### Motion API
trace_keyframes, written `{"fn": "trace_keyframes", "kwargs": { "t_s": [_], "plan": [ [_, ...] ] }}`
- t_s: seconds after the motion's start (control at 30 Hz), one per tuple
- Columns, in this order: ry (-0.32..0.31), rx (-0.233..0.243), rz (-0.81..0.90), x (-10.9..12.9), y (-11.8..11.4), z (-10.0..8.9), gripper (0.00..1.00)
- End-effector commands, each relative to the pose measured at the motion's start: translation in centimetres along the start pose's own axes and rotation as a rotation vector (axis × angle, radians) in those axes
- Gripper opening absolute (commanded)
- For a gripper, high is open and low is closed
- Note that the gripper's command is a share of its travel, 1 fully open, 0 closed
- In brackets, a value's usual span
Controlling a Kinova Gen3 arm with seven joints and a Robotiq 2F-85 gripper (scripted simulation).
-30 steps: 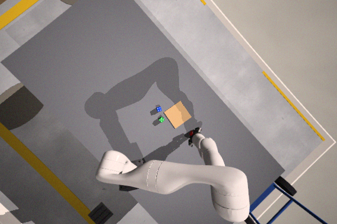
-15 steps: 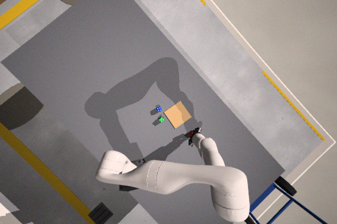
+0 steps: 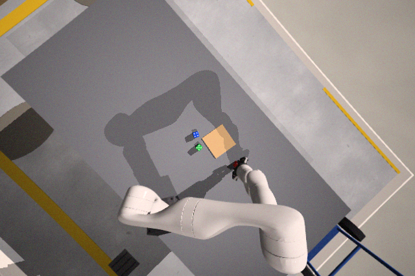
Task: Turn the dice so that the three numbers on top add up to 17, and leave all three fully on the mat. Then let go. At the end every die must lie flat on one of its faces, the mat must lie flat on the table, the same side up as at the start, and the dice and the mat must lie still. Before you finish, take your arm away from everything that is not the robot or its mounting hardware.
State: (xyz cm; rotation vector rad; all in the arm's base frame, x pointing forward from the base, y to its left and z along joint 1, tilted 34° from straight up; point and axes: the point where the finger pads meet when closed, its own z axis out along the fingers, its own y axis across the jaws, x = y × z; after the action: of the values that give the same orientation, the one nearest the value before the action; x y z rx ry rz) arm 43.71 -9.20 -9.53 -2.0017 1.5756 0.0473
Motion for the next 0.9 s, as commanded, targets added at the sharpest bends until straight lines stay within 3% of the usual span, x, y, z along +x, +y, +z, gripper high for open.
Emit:
{"fn": "trace_keyframes", "kwargs": {
  "t_s": [0.0, 0.13, 0.3, 0.37, 0.67, 0.87],
  "plan": [
    [0.001, 0.001, 0.000, 0.0, 0.0, 0.0, 0.26],
    [0.001, 0.001, 0.000, 0.0, 0.0, -0.5, 0.26],
    [0.001, 0.001, 0.000, 0.0, 0.0, -3.1, 0.26],
    [0.001, 0.001, 0.000, 0.0, 0.0, -3.1, 0.26],
    [0.001, 0.001, 0.000, 0.0, 0.0, -9.1, 0.26],
    [0.001, 0.001, 0.000, 0.0, 0.0, -10.0, 0.26]
  ]
}}
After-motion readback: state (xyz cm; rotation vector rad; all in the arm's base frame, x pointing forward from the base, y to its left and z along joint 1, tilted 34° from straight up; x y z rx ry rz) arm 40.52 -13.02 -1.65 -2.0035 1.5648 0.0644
